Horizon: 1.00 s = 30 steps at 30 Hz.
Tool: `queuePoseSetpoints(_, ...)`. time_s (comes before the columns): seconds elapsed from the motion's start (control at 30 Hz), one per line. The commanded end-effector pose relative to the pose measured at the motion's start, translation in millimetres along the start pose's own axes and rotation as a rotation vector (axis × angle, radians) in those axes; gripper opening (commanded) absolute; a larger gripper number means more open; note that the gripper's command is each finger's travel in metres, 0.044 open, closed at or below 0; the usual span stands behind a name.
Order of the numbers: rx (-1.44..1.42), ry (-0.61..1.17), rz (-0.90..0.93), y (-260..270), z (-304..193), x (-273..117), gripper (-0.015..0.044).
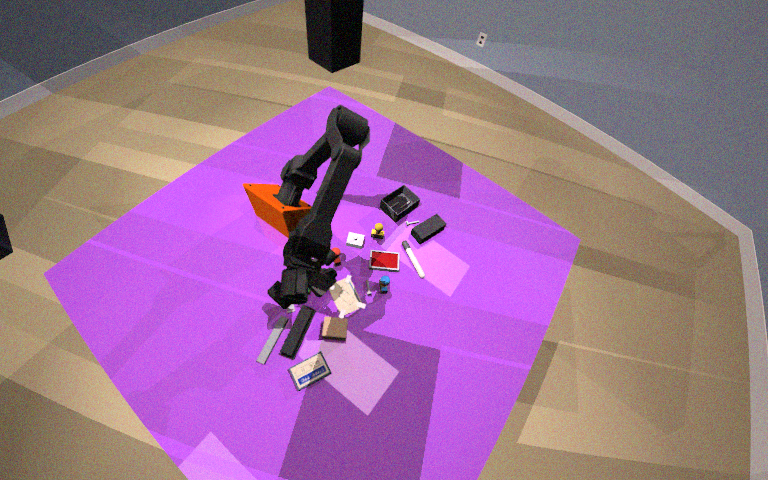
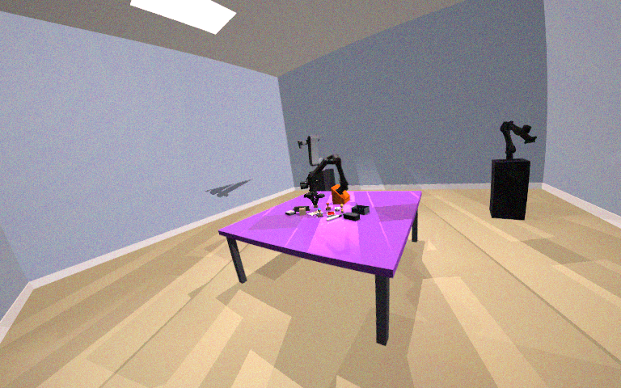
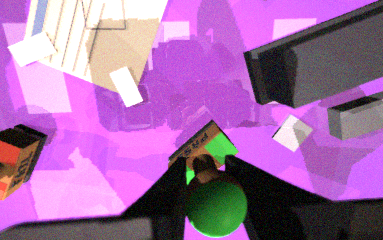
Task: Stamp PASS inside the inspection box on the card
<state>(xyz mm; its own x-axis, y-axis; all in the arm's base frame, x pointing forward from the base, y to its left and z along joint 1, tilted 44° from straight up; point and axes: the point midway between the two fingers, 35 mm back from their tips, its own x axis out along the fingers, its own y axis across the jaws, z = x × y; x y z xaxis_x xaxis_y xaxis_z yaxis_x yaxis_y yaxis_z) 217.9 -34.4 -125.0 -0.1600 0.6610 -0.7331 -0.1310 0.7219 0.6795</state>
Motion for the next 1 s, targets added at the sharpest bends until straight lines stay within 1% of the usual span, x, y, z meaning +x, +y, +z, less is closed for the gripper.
queuePoseSetpoints(0.0, -0.006, 0.004, -0.006, -1, 0, -2, 0.0000)
queuePoseSetpoints(0.97, -0.006, 0.006, -0.012, -2, 1, -16, 0.0000)
